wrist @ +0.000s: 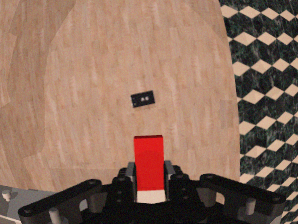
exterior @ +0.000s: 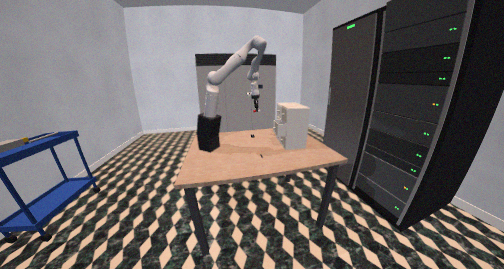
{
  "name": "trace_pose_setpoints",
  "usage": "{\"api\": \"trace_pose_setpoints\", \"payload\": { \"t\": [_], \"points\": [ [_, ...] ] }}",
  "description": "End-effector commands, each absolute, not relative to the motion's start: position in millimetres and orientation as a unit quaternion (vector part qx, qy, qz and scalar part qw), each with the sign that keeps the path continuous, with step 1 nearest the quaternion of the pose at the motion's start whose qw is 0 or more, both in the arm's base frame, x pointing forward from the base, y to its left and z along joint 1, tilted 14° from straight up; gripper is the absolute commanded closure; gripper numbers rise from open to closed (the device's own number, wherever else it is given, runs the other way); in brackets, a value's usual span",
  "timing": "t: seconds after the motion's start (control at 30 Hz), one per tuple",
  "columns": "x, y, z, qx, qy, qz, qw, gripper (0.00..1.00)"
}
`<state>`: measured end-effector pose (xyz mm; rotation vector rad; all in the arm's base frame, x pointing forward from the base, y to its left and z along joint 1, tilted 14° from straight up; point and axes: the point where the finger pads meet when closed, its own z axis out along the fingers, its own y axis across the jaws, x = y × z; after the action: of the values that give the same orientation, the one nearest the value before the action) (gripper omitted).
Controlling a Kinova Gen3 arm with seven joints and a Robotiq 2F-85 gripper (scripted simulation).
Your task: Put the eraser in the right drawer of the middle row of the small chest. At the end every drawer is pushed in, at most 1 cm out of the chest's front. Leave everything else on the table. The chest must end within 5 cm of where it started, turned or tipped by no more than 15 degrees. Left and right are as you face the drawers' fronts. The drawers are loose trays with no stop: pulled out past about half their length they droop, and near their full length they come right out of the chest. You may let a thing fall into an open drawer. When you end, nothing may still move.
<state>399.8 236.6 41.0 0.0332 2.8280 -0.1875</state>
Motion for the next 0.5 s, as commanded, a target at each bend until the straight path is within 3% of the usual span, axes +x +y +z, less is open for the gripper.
{"api": "trace_pose_setpoints", "payload": {
  "t": [0.0, 0.47],
  "points": [
    [397.4, 238.6, 41.8, 0.007, 0.985, -0.065, 0.158, 0.81],
    [397.0, 238.4, 41.2, 0.005, 0.98, -0.066, 0.186, 0.81]
  ]
}}
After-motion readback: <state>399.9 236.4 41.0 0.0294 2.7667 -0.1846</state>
